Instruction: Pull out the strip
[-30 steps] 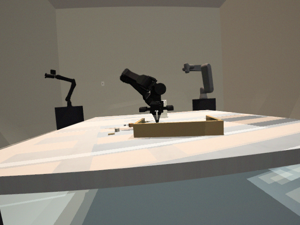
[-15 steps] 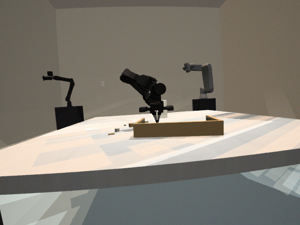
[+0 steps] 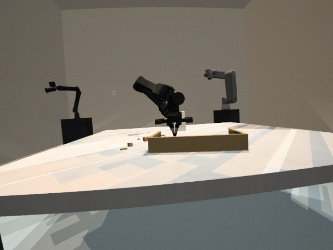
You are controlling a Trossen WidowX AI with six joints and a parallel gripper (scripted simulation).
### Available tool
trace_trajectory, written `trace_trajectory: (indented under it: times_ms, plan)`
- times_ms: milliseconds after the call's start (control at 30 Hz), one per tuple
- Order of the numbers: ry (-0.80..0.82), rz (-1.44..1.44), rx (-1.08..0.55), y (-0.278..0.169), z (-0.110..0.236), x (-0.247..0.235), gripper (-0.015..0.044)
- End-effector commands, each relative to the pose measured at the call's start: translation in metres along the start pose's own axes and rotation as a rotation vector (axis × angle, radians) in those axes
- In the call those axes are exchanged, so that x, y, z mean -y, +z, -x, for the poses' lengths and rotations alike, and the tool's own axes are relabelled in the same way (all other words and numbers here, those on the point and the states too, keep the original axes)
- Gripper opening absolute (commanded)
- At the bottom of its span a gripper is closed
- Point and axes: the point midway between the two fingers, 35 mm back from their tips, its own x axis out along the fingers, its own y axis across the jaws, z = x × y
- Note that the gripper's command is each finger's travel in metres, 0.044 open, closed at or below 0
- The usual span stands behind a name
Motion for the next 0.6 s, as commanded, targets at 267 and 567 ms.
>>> trace_trajectory:
  times_ms: [267, 567]
  plan:
    - [-0.005, 0.005, -0.020, -0.025, -0.005, 0.001, 0.0000]
    - [-0.005, 0.005, -0.020, -0.038, -0.005, 0.001, 0.0000]
